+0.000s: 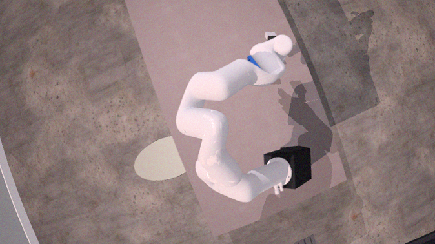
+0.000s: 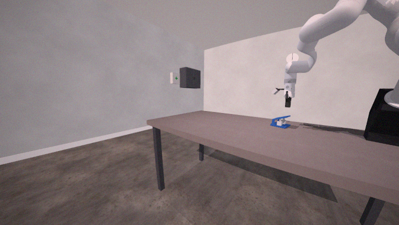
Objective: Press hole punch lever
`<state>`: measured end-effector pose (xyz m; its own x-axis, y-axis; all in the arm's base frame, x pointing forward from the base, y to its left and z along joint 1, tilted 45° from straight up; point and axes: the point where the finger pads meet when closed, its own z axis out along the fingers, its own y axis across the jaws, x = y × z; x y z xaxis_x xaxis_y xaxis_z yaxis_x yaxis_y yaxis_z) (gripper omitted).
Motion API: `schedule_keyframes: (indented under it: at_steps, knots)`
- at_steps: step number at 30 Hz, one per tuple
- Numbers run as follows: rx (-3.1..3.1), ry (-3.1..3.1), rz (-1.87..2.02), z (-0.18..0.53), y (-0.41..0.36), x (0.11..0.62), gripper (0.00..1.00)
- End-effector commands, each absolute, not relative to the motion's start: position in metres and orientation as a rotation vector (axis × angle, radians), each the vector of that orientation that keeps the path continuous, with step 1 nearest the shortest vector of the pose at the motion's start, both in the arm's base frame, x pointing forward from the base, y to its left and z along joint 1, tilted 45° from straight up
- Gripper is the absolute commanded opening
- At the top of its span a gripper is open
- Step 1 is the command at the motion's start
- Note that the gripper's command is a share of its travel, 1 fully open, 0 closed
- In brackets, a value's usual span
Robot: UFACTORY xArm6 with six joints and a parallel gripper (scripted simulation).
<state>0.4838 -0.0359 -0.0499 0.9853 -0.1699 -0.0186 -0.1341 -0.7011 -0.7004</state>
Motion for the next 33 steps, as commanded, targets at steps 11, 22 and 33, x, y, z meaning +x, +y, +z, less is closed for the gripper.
schedule_keyframes:
  at_steps: [11, 22, 33]
  knots:
    - [-2.357, 0.215, -0.067, -0.05, -0.036, 0.485, 0.0]
    - [-2.354, 0.222, -0.07, -0.055, -0.031, 0.486, 0.0]
    - [-2.354, 0.222, -0.07, -0.068, -0.019, 0.488, 0.0]
